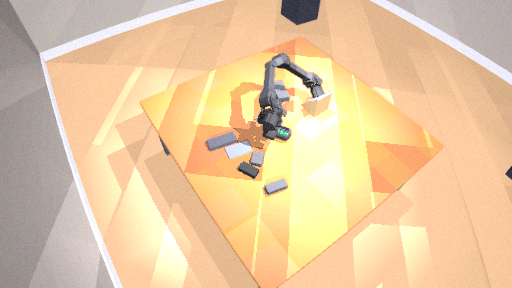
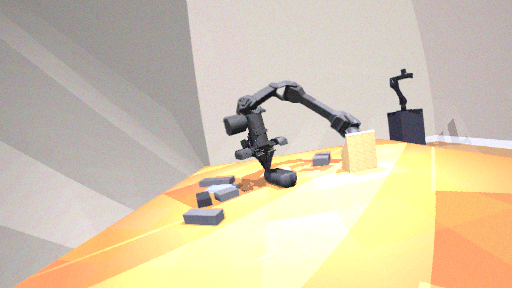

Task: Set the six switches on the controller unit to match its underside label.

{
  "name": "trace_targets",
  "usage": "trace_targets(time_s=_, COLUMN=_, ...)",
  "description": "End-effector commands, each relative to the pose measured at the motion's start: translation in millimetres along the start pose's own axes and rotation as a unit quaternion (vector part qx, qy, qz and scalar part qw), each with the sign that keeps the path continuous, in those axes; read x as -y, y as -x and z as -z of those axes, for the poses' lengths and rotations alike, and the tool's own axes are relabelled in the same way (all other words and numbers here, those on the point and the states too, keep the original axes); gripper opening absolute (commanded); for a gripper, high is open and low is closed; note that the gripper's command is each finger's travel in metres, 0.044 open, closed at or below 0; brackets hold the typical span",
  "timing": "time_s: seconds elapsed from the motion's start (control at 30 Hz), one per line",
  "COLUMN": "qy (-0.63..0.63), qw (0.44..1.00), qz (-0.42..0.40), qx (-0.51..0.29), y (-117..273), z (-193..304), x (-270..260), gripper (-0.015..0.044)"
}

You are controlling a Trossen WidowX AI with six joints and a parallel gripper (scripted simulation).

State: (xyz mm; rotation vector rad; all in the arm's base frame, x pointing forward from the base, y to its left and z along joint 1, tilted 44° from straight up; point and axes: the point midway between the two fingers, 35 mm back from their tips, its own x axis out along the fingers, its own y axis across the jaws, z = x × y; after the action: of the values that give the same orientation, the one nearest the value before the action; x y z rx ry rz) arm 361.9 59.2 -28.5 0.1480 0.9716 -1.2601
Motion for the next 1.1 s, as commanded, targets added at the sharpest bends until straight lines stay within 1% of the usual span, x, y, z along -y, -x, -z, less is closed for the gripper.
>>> trace_targets(time_s=0.0, qy=-0.001, qw=1.000, qz=-0.002, qx=-0.001, y=28.4, z=0.3, x=1.6, gripper=0.0105)
trace_targets(time_s=0.07, qy=-0.002, qw=1.000, qz=0.001, qx=-0.002, y=45.0, z=0.4, x=3.8, gripper=0.0157)
trace_targets(time_s=0.27, qy=-0.002, qw=1.000, qz=0.001, qx=-0.002, y=47.1, z=0.4, x=4.1, gripper=0.0315)
trace_targets(time_s=0.67, qy=-0.002, qw=1.000, qz=0.001, qx=-0.002, y=47.1, z=0.4, x=4.1, gripper=0.0000)
trace_targets(time_s=1.07, qy=-0.002, qw=1.000, qz=0.001, qx=-0.002, y=47.1, z=0.4, x=4.1, gripper=0.0000)
